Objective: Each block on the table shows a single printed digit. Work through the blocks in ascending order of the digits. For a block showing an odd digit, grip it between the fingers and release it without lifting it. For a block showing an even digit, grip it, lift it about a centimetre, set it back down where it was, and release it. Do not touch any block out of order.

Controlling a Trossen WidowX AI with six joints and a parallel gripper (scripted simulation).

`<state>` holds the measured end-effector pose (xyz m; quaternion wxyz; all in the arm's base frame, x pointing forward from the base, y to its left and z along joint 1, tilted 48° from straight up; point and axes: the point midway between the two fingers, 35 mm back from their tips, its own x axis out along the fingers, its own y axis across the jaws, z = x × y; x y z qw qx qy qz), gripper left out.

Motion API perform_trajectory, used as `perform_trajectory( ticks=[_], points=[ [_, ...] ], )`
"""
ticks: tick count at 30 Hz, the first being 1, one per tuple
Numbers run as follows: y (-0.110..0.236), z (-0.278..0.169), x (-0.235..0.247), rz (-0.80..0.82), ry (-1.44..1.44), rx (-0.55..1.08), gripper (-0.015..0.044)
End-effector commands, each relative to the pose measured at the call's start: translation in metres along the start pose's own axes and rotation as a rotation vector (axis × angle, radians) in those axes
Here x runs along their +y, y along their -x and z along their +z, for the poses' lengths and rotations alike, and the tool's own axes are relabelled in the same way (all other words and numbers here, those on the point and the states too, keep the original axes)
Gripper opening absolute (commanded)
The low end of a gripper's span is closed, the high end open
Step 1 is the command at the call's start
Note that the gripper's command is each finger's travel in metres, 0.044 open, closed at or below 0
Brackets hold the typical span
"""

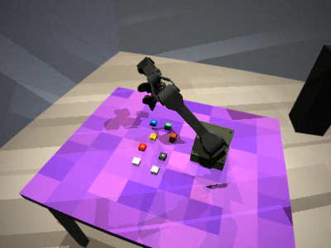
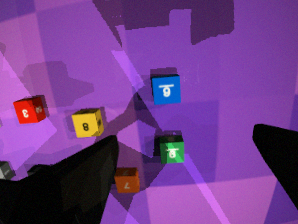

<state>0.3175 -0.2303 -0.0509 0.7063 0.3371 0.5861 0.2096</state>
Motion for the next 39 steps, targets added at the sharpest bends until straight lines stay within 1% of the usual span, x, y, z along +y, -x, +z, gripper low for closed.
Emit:
perform_trajectory(
  ticks=[1,6,9,16,21,24,26,30,32,35,36,39],
  points=[
    [-0.002,-0.001,0.0,0.0,0.002,0.008,0.04],
    [-0.001,0.001,0.005,-0.002,-0.001,0.008,0.04],
    [0.003,0.007,0.031,-0.01,-0.017,0.009,0.04],
    [0.007,0.019,0.152,-0.02,-0.028,0.007,0.04],
    [0.003,0.004,0.24,-0.003,-0.012,0.007,0.04],
    [0.0,-0.01,0.275,0.01,-0.005,0.009,0.04],
    [-0.001,-0.014,0.285,0.015,-0.003,0.01,0.04],
    [-0.003,-0.015,0.287,0.015,-0.002,0.01,0.04],
    [-0.025,-0.013,0.286,0.013,-0.002,0.01,0.04],
    [-0.071,-0.014,0.288,0.017,-0.001,0.009,0.04],
    [-0.078,-0.015,0.289,0.019,-0.001,0.009,0.04],
    [-0.081,-0.016,0.289,0.019,-0.001,0.009,0.04]
  ],
)
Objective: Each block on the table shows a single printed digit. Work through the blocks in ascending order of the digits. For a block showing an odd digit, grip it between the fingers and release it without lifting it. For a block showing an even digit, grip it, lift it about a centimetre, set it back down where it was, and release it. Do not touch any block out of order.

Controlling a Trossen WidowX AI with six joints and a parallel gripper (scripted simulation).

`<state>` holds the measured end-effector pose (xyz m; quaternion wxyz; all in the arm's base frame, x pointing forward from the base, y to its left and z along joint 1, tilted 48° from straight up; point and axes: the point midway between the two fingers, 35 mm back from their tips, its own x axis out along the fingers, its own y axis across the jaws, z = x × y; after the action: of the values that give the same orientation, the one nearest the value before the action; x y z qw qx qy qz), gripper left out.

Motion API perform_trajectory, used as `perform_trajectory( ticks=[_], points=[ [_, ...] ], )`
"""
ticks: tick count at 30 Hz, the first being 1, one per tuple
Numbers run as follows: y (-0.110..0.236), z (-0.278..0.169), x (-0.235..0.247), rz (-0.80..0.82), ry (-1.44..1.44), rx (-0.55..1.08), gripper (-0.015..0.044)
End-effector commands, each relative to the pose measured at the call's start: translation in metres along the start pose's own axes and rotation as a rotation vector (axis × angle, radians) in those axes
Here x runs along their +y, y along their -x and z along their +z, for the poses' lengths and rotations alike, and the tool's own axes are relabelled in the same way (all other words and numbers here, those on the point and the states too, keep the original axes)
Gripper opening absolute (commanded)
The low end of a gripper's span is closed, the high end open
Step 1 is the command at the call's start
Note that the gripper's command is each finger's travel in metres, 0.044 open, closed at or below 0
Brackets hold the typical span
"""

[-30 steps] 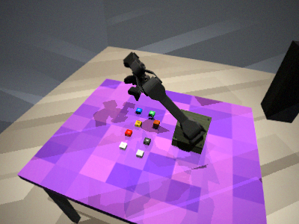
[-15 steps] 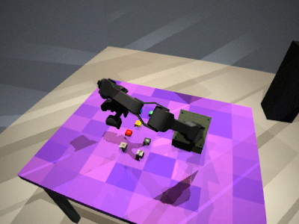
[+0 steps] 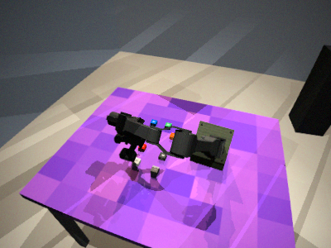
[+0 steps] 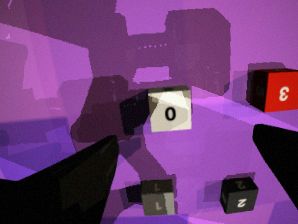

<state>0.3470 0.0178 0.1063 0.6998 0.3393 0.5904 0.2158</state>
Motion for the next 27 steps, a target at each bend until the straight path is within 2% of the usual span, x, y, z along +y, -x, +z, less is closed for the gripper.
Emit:
perform_trajectory(
  ticks=[1,26,27],
  points=[
    [-0.011,-0.001,0.003,0.008,0.001,-0.008,0.04],
    [-0.047,0.0,0.003,0.01,0.001,-0.008,0.04],
    [-0.047,0.0,0.003,0.01,0.001,-0.008,0.0374]
  ],
)
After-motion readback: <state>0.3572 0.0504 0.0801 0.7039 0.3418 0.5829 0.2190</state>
